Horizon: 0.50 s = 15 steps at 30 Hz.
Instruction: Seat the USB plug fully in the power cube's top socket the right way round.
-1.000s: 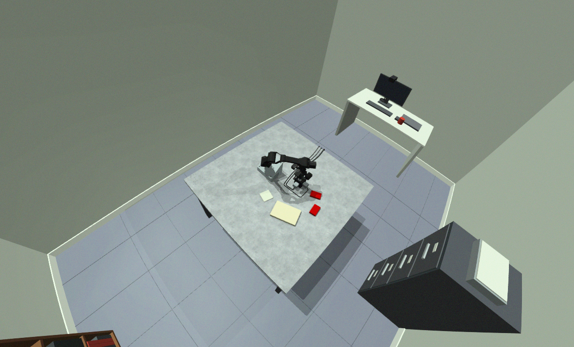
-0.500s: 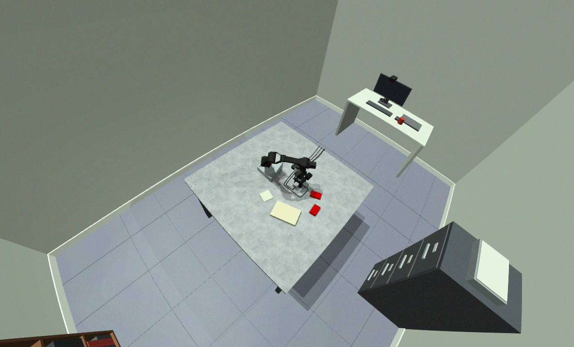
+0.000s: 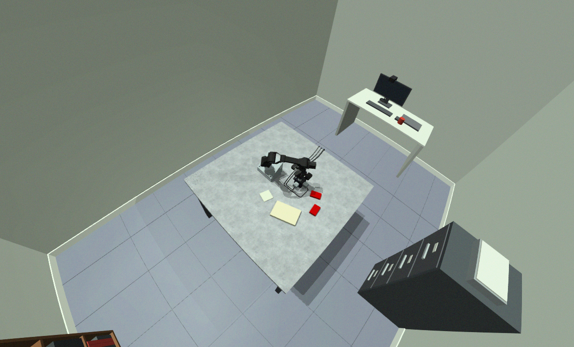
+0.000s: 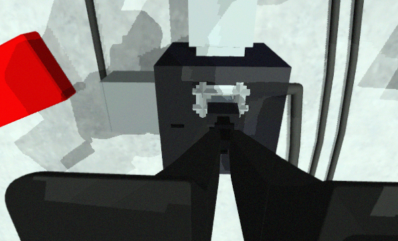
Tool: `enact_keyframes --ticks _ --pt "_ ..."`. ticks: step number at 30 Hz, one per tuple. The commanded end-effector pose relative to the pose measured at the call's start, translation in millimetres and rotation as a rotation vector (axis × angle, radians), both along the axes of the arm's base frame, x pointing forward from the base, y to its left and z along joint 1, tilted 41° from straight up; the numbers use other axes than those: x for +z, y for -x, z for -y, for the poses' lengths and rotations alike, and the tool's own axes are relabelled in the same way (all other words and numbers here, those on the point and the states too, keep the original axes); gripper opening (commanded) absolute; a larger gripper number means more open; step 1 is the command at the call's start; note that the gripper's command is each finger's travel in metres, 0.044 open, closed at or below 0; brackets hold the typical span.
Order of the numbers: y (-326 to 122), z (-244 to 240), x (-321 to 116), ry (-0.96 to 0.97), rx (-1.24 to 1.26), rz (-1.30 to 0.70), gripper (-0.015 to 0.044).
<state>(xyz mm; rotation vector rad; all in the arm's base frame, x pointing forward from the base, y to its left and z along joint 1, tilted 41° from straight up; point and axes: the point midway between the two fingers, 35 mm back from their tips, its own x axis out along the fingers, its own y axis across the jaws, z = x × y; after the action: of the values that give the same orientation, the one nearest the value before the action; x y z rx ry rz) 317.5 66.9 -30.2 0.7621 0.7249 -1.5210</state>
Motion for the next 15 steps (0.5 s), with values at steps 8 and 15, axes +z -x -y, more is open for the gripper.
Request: enact_keyframes --ticks 8,15 --pt "-0.2 0.8 -1.3 -0.001 0.004 -0.001 0.0000" --pt "-0.1 1.3 -2.0 -0.001 0.004 -0.001 0.0000"
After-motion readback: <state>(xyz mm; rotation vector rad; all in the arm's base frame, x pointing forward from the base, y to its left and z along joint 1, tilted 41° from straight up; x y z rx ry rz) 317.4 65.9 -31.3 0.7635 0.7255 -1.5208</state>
